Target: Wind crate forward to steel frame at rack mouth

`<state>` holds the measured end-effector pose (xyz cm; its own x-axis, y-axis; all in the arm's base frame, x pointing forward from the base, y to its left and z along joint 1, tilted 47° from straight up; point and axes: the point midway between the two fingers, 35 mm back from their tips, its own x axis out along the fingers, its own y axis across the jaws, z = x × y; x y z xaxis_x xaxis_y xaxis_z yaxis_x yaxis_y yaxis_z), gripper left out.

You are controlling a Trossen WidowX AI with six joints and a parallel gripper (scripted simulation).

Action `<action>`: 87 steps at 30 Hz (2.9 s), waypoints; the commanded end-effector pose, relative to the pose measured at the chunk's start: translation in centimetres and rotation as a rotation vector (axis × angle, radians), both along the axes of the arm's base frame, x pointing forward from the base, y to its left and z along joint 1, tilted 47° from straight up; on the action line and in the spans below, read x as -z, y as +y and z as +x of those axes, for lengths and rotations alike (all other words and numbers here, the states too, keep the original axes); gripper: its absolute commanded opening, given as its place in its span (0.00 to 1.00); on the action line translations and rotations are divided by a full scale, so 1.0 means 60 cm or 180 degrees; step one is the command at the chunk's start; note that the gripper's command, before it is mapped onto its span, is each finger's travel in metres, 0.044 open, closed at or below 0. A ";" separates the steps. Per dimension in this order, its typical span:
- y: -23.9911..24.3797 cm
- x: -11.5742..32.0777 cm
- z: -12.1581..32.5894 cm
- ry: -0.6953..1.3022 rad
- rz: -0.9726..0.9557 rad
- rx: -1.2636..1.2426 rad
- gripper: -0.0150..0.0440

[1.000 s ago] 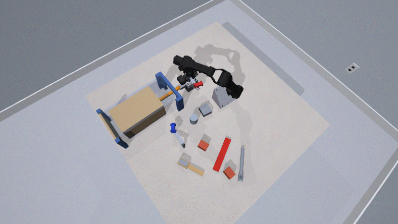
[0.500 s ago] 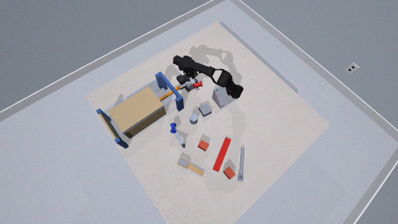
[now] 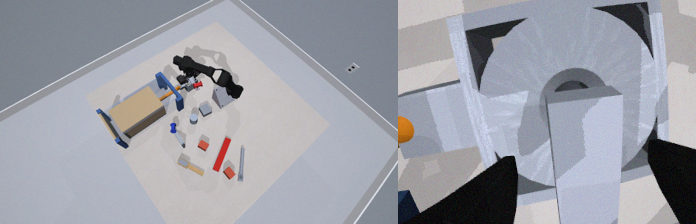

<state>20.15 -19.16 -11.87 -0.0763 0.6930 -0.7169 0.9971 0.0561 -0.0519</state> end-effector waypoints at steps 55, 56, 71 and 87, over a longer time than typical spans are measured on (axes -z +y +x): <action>0.000 0.000 0.000 0.0001 0.0000 -0.0001 0.42; 0.000 0.000 0.000 0.0001 0.0000 -0.0001 0.41; -0.003 0.005 -0.014 -0.0953 0.0216 -0.0881 0.25; -0.006 0.008 -0.017 -0.1055 0.0302 -0.0894 0.25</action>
